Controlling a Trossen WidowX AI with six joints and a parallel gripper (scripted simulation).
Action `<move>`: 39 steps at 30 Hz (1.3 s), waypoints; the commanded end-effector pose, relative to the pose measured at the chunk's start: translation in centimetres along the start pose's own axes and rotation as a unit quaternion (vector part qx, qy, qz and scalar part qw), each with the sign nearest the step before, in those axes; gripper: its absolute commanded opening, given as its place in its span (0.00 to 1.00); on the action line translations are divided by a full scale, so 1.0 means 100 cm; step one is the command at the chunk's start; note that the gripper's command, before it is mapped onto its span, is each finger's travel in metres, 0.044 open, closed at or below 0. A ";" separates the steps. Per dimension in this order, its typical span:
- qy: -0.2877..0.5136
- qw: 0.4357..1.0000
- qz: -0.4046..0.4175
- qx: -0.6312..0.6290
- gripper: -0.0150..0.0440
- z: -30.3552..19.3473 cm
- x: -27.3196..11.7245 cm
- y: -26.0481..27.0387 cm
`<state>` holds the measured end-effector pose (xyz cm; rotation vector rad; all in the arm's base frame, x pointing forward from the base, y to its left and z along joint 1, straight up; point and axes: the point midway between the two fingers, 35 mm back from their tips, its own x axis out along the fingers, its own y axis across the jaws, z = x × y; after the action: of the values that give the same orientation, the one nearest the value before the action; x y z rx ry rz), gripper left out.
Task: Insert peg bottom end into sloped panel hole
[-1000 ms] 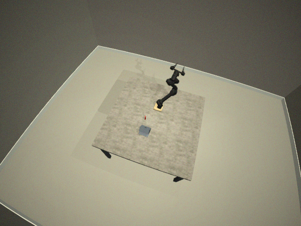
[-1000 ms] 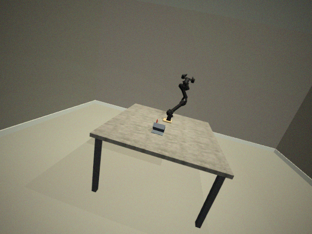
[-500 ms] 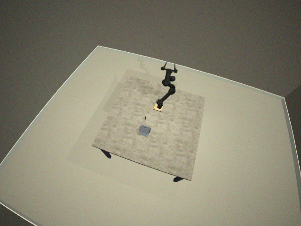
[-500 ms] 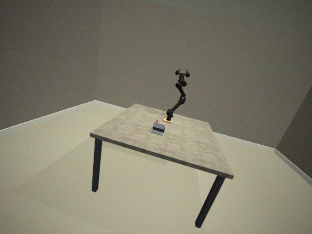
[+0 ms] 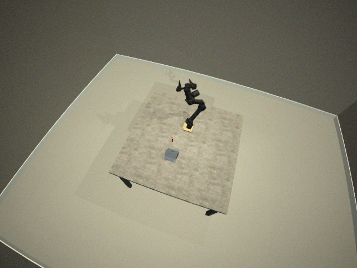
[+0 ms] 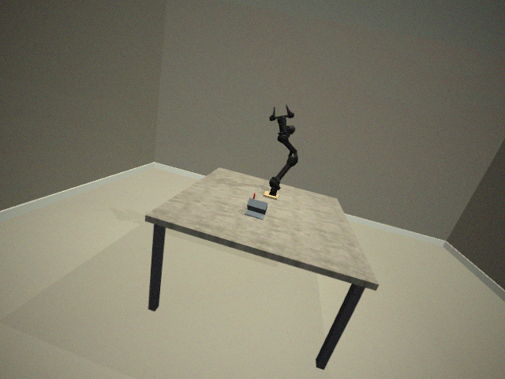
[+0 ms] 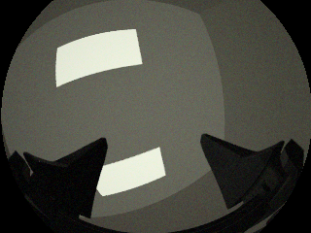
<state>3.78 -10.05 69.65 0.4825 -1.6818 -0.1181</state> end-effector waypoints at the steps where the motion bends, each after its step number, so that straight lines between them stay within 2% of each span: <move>1: 0.049 0.997 -0.039 -0.039 1.00 -0.029 -0.005 -0.036; 10: 0.139 0.978 -0.154 0.004 1.00 -0.085 -0.025 -0.107; 19: 0.215 0.934 -0.283 0.047 1.00 -0.137 -0.068 -0.175; 28: 0.263 0.865 -0.417 0.092 1.00 -0.176 -0.128 -0.233; 39: 0.284 0.753 -0.580 0.128 1.00 -0.204 -0.218 -0.285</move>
<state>31.13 -23.56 46.60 1.4678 -0.6745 -0.5245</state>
